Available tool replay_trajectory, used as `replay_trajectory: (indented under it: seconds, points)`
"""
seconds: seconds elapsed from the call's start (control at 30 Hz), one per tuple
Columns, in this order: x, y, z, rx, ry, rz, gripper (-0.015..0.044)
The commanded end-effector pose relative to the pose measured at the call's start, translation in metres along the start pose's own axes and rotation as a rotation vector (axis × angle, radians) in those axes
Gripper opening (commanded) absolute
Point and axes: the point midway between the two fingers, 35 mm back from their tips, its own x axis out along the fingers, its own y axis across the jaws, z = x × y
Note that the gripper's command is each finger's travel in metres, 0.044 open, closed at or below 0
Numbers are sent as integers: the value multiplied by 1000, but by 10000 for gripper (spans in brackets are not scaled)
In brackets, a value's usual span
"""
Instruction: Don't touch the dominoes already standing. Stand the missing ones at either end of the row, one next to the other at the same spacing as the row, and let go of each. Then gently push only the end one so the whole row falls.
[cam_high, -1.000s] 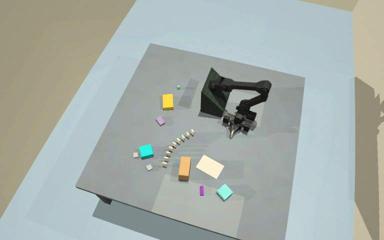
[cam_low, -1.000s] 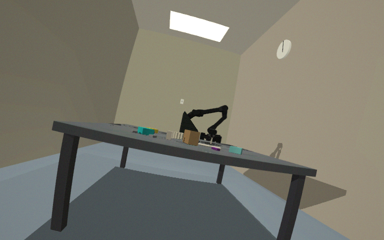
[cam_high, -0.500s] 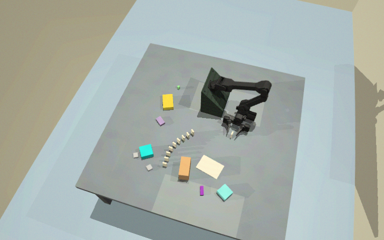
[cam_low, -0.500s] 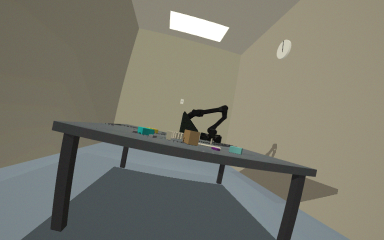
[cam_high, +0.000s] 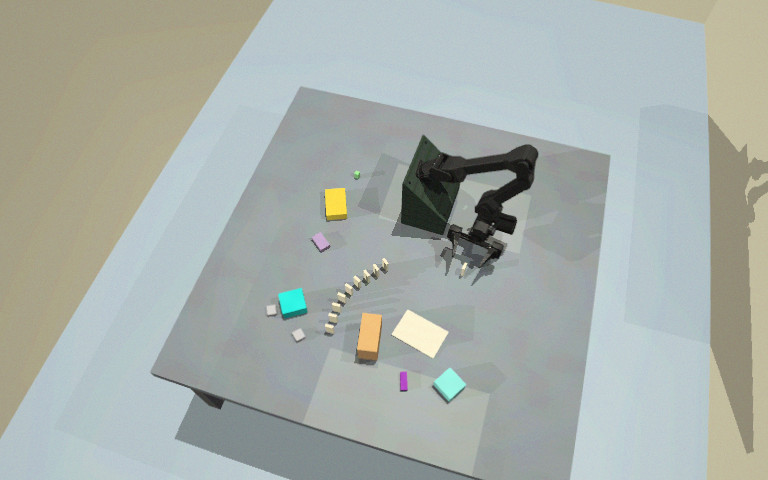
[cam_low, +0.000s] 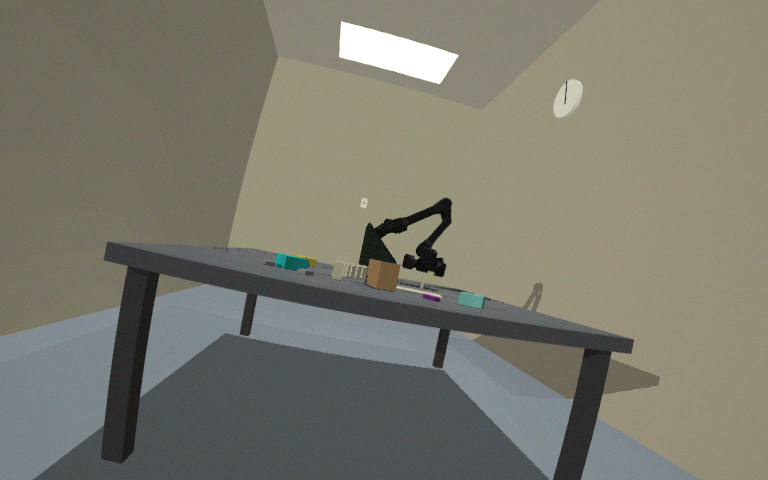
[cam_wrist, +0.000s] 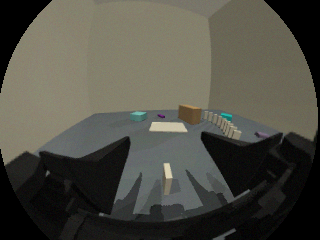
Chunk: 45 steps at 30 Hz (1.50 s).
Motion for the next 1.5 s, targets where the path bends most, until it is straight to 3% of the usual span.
replay_trajectory:
  seconds: [0.0,0.2,0.73,0.9,1.17,1.47]
  points:
    - [14,7,-7,-160,100,-14,440]
    - [45,26,-22,-605,399,43,440]
    - [65,28,-24,-1078,795,330,440]
    - [62,30,-18,-1183,904,487,440]
    - [36,28,3,-1315,1089,926,440]
    - [24,-2,44,-1208,1141,1209,440]
